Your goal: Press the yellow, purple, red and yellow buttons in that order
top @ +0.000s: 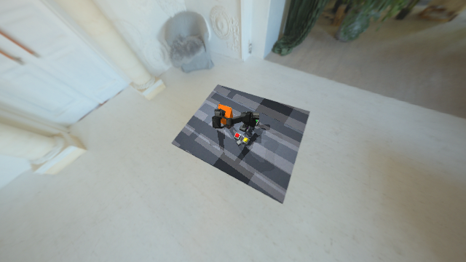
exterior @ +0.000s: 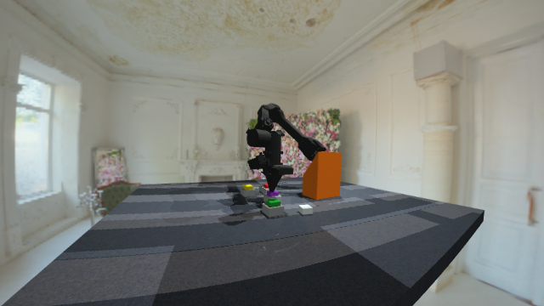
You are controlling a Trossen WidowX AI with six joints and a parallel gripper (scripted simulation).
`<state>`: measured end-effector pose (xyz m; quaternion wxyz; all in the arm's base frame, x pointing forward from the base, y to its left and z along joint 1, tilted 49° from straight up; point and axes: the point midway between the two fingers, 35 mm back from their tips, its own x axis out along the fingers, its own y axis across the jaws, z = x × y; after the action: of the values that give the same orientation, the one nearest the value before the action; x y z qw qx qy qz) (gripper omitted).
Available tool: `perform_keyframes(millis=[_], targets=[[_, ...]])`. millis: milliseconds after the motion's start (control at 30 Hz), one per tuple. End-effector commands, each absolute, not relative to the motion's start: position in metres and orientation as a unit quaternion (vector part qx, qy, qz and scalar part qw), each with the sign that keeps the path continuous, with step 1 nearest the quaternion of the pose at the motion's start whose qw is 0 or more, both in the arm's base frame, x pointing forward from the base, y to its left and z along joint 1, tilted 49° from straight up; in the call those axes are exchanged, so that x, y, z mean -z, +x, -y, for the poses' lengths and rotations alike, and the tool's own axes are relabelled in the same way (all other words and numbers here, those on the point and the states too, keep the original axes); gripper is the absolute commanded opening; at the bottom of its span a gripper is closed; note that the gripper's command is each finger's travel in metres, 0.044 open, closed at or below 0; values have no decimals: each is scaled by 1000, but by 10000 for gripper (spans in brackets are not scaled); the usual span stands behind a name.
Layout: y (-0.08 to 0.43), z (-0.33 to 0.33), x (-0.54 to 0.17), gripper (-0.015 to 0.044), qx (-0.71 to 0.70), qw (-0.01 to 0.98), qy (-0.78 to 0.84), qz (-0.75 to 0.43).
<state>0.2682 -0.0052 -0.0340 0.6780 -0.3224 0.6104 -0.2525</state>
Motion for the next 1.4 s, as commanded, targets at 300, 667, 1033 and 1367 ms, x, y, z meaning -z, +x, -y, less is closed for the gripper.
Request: perform_keyframes(millis=[300, 667, 1033, 1367], targets=[[266, 12, 40, 20, 252, 672, -330, -613], [267, 9, 37, 20, 253, 676, -325, -611], [259, -44, -7, 20, 250, 673, -328, -614], [251, -40, -47, 20, 249, 673, -328, -615]])
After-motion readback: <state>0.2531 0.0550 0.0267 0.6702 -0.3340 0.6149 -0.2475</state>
